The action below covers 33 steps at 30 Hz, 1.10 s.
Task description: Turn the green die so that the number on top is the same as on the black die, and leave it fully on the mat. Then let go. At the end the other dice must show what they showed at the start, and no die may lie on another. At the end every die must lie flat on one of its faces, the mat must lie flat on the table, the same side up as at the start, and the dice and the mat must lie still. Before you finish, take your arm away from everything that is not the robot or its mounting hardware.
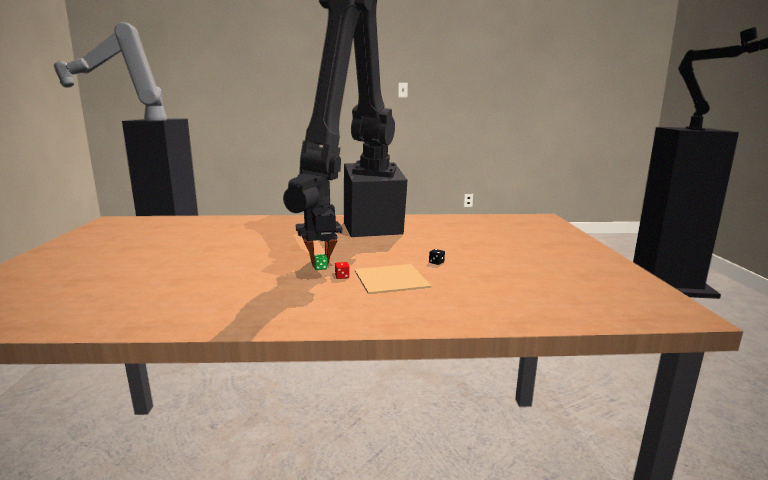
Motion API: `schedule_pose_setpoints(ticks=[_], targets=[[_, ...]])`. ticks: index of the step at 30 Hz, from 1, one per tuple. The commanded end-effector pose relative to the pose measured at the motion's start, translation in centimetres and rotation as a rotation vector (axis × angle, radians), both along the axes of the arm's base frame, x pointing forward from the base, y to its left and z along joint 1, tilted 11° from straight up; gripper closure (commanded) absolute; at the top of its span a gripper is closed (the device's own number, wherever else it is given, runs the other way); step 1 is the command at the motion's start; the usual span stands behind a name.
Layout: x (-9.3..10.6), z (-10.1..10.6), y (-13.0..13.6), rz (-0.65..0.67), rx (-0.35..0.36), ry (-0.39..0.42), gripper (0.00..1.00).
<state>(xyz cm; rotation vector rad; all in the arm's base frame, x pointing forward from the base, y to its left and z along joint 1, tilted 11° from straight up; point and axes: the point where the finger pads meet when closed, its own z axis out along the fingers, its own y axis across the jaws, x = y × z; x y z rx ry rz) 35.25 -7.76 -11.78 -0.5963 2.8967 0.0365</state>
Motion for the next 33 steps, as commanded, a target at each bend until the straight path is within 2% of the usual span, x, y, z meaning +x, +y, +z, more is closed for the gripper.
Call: schedule_pose_setpoints(ticks=[1,28,31,33], targets=[[0.9,0.1,0.1,-0.003,-0.003,-0.015,0.75],[0.9,0.1,0.1,-0.003,-0.003,-0.015,0.75],[1.0,1.2,0.0,-0.003,-0.006,-0.025,0.75],[0.4,1.5,-0.1,-0.004,-0.005,-0.017,0.75]])
